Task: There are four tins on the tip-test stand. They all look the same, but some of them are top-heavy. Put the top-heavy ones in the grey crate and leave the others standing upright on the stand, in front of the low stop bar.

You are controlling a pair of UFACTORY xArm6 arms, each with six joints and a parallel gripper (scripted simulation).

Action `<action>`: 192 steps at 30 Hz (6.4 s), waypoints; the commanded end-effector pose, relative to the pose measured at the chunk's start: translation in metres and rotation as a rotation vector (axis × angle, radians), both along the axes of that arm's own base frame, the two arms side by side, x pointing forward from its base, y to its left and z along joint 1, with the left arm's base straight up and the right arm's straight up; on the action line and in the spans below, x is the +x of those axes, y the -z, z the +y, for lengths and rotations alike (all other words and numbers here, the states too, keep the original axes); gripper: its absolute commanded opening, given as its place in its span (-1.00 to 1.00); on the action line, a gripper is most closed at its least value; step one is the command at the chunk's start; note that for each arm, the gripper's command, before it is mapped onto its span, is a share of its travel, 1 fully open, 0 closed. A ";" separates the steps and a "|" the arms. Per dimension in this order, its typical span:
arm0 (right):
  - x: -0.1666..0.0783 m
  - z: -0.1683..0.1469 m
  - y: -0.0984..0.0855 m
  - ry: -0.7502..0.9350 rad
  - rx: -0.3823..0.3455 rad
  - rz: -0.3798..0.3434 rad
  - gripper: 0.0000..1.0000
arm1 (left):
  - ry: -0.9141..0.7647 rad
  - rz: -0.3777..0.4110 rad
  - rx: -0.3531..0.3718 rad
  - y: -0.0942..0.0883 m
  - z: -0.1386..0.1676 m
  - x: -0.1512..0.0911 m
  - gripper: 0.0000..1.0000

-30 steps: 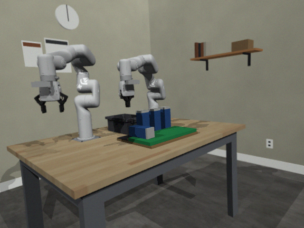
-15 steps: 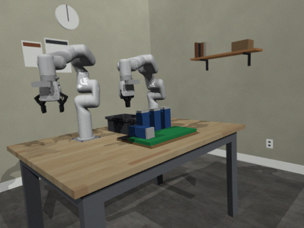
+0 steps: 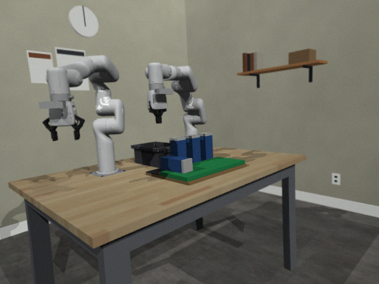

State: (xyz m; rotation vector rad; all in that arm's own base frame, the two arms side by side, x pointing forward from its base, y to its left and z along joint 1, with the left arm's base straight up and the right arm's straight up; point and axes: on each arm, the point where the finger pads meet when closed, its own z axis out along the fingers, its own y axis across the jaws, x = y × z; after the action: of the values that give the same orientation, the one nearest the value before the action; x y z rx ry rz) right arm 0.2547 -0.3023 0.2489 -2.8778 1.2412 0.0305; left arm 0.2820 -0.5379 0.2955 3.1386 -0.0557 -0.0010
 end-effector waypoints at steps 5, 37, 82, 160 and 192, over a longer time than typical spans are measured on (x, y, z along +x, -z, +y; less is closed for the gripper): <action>0.001 -0.001 -0.001 0.000 -0.003 -0.003 1.00 | -0.001 -0.001 0.002 -0.036 -0.002 0.000 -1.00; 0.001 -0.001 -0.001 0.000 -0.003 -0.003 1.00 | -0.001 0.001 0.002 -0.064 0.100 -0.043 -1.00; 0.001 -0.001 -0.001 0.000 -0.003 -0.003 1.00 | -0.001 0.000 0.002 0.044 0.110 -0.049 -1.00; 0.001 -0.001 -0.001 0.000 -0.003 -0.003 1.00 | -0.001 0.001 0.002 0.128 0.110 -0.032 -1.00; 0.001 -0.001 -0.001 0.000 -0.003 -0.003 1.00 | -0.001 0.001 0.002 0.128 0.109 -0.017 -1.00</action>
State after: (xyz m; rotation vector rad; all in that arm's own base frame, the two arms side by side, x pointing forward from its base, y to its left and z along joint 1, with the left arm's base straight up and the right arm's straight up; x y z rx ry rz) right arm 0.2547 -0.3023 0.2489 -2.8778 1.2412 0.0305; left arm 0.2609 -0.4270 0.1655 3.1454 -0.0544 -0.0073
